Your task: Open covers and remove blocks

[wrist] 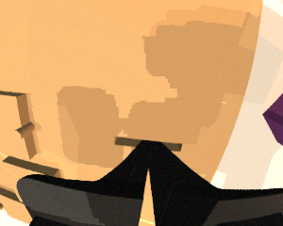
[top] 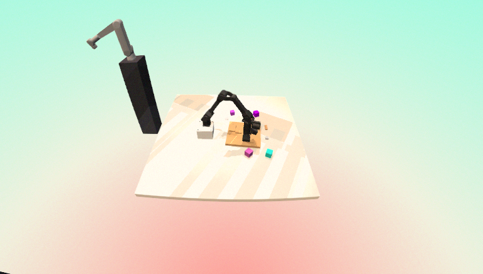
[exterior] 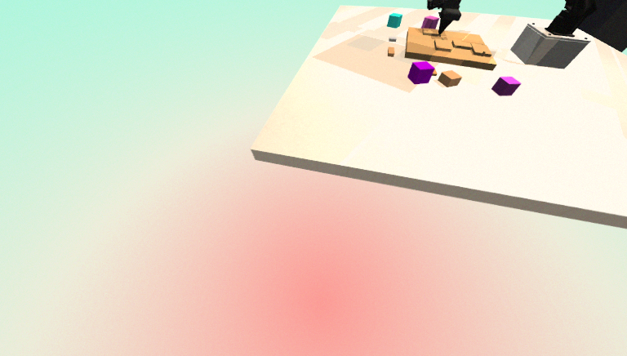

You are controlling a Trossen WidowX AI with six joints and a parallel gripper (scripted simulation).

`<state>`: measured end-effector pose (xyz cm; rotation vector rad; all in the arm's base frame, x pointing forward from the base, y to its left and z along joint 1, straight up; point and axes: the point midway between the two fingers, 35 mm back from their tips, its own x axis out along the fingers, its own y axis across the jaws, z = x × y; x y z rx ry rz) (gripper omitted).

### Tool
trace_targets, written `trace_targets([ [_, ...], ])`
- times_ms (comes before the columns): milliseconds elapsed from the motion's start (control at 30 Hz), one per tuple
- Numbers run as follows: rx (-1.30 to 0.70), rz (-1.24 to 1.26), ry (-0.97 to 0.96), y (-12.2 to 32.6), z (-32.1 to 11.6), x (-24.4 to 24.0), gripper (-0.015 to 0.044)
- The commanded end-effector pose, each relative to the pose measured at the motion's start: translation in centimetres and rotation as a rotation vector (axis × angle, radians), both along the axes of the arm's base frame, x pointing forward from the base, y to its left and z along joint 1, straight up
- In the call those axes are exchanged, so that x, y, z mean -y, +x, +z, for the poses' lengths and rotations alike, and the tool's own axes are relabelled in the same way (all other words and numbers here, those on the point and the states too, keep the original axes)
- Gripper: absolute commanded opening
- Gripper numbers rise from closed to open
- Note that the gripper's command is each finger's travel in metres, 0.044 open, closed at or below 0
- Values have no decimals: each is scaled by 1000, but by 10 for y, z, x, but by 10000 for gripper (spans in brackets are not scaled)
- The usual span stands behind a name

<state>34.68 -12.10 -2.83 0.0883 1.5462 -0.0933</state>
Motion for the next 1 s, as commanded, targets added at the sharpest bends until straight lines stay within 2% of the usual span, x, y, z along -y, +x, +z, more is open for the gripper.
trace_targets([
  [0, 7, -6, -1, 6, 1, 1, 0],
  [967, 9, -6, -1, 35, 2, 5, 0],
])
